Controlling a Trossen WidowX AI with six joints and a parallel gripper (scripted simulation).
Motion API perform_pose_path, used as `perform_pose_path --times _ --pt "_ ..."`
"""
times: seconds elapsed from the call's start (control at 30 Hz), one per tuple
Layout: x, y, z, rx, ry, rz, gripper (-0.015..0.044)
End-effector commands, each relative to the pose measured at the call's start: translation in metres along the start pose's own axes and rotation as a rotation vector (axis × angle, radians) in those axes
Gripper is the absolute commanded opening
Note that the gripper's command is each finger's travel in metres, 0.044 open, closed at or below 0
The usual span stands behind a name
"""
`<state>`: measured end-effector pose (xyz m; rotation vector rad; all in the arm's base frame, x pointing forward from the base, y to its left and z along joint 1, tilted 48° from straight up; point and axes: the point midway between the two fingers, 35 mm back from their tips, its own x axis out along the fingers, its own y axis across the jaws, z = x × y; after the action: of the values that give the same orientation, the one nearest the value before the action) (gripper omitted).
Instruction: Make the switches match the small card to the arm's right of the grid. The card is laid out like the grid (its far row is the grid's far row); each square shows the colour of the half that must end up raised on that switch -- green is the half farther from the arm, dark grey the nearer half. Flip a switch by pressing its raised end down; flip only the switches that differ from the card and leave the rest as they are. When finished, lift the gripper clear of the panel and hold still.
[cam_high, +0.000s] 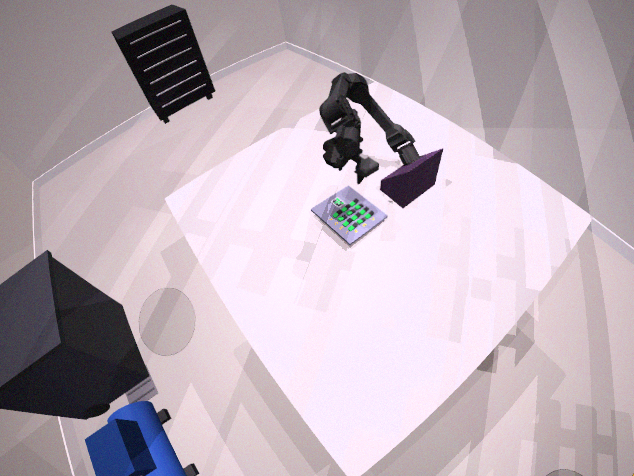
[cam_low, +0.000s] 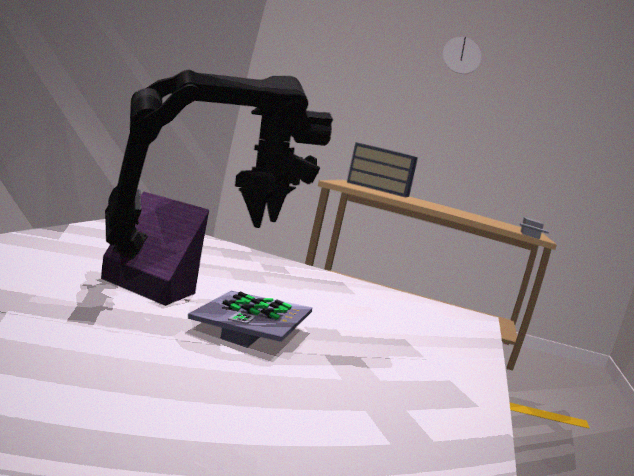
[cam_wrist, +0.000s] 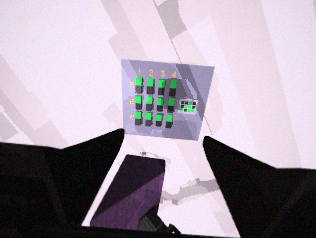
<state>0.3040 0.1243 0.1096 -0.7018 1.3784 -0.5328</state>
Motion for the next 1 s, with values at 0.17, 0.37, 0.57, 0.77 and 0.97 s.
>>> perform_pose_path --times 0.17,0.37,0.57,0.77,0.97 --pt "0.083 0.051 0.005 -0.007 0.005 -0.022 0.0242" --pt "0.097 0.058 0.003 -0.008 0.006 -0.026 0.0085" --pt "0.132 0.057 0.004 -0.007 0.032 -0.028 0.0" --pt "0.134 0.057 0.004 -0.007 0.032 -0.028 0.0" --pt "0.143 0.056 0.003 -0.007 0.032 -0.028 0.0"
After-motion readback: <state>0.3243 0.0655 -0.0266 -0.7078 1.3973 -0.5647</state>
